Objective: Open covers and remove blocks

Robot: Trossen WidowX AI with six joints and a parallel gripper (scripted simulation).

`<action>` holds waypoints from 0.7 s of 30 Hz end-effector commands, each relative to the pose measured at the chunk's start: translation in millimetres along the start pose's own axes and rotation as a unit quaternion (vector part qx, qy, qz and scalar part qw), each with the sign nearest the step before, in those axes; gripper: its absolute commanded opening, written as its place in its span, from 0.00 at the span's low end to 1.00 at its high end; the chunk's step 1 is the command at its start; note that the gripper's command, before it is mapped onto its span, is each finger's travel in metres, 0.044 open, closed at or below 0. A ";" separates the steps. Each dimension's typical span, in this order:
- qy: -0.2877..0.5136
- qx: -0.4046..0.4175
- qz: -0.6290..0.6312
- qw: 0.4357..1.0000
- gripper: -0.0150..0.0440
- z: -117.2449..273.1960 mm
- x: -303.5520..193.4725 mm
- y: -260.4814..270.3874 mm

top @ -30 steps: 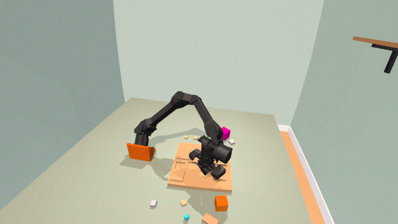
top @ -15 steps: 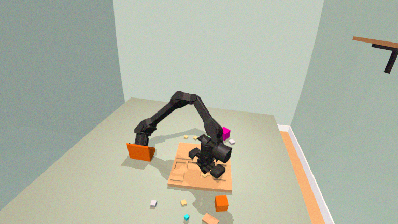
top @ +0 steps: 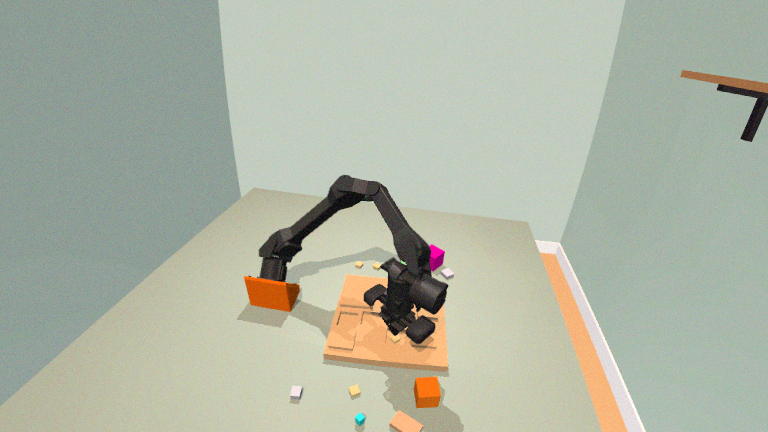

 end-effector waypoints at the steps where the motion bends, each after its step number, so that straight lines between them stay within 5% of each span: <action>1: 0.001 -0.002 0.002 1.000 0.25 1.6 0.2 0.0; 21: 0.001 -0.001 0.001 1.000 0.25 -4.9 0.1 -0.1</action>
Point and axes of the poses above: the point midway between the two fingers, 35 mm back from their tips, its own z axis back along the fingers, its own y axis across the jaws, x = y × z, the point moved 1 cm from there along z, back along the fingers, and after that the axes turned 6 degrees about -z, right-handed, at the moved point
